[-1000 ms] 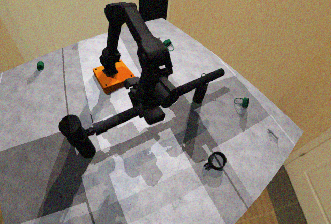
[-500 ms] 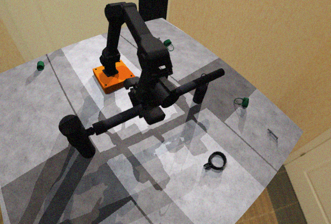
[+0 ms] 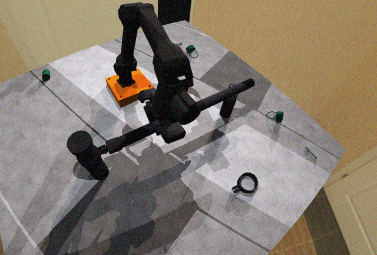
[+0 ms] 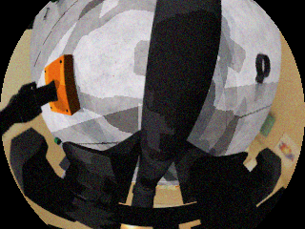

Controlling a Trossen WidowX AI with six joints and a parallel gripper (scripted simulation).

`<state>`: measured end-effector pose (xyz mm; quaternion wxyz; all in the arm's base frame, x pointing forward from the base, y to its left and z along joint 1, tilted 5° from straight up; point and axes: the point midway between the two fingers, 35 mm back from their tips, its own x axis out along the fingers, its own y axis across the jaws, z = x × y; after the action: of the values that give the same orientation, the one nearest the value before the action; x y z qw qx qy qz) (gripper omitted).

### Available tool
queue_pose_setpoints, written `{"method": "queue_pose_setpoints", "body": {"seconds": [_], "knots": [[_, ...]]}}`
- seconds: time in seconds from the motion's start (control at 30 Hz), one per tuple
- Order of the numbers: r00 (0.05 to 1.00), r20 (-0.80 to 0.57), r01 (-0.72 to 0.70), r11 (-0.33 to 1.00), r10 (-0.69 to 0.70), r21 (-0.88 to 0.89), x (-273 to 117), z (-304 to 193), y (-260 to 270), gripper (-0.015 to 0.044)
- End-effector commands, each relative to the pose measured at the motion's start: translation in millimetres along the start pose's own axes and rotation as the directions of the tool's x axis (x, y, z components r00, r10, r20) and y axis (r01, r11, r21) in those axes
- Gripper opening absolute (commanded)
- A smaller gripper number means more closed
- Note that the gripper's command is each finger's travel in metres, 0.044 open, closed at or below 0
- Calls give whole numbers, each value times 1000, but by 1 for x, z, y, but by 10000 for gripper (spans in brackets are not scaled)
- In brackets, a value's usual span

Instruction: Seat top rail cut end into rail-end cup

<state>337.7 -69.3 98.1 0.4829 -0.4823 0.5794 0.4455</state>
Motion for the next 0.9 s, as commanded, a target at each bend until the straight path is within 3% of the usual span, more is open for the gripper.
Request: {"method": "queue_pose_setpoints", "body": {"seconds": [0.0, 0.87], "knots": [[1000, -9, 4, 1000, -4, 1, -2, -6, 0, 0], [1000, -11, 4, 1000, -4, 1, -1, -26, 0, 0]]}}
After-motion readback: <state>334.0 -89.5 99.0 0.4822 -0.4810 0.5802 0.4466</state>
